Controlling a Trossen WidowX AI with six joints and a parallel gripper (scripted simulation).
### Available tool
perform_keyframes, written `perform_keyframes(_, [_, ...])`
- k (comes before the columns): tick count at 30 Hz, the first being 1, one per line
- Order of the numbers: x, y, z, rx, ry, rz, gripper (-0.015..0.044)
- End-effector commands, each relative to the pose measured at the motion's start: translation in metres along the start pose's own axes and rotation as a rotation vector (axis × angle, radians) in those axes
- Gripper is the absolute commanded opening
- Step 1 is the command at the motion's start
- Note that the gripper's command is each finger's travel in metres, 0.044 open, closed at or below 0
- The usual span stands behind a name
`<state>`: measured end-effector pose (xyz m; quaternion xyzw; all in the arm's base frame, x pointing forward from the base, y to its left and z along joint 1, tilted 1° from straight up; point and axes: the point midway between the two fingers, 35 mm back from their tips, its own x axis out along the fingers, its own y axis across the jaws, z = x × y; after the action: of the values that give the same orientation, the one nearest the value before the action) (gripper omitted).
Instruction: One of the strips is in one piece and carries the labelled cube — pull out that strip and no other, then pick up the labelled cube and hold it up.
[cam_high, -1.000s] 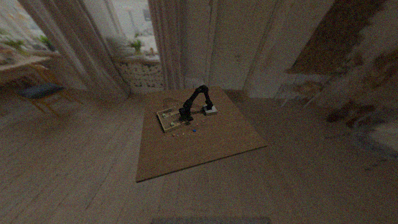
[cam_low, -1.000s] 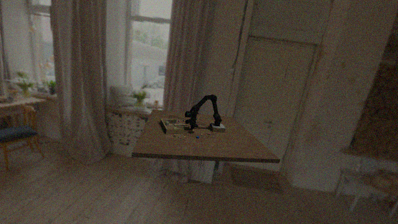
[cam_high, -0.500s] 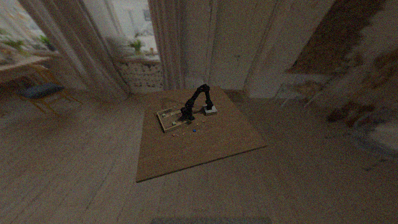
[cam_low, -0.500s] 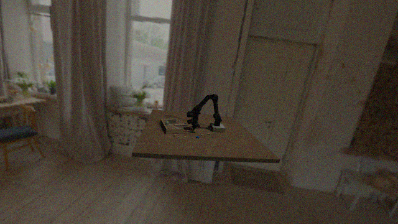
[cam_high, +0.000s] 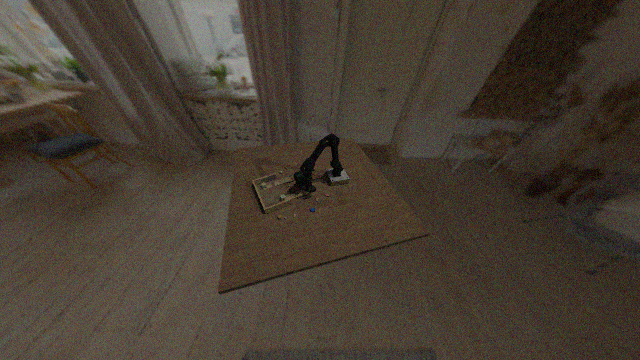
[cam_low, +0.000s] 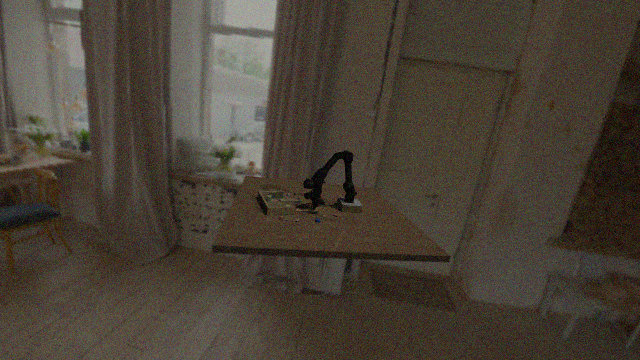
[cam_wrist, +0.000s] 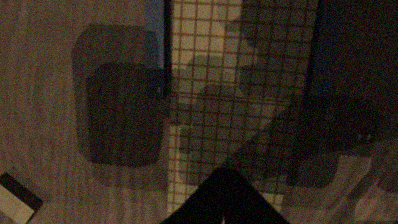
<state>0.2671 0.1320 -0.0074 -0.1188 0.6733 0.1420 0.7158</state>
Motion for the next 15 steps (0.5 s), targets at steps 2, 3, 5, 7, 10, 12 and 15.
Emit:
perform_keyframes(2, [0.005, -0.001, -0.014, 0.005, 0.027, -0.005, 0.0])
perform_keyframes(3, [0.005, -0.001, -0.016, 0.005, 0.027, -0.005, 0.0])
perform_keyframes(5, [0.005, -0.001, -0.019, 0.005, 0.027, -0.005, 0.0])
perform_keyframes(7, [0.005, -0.001, -0.022, 0.005, 0.027, -0.005, 0.0])
perform_keyframes(10, [0.005, -0.001, -0.026, 0.005, 0.028, -0.005, 0.0])
perform_keyframes(12, [0.005, -0.002, -0.029, 0.005, 0.028, -0.005, 0.0])
perform_keyframes(15, [0.005, -0.002, -0.033, 0.005, 0.028, -0.005, 0.0])
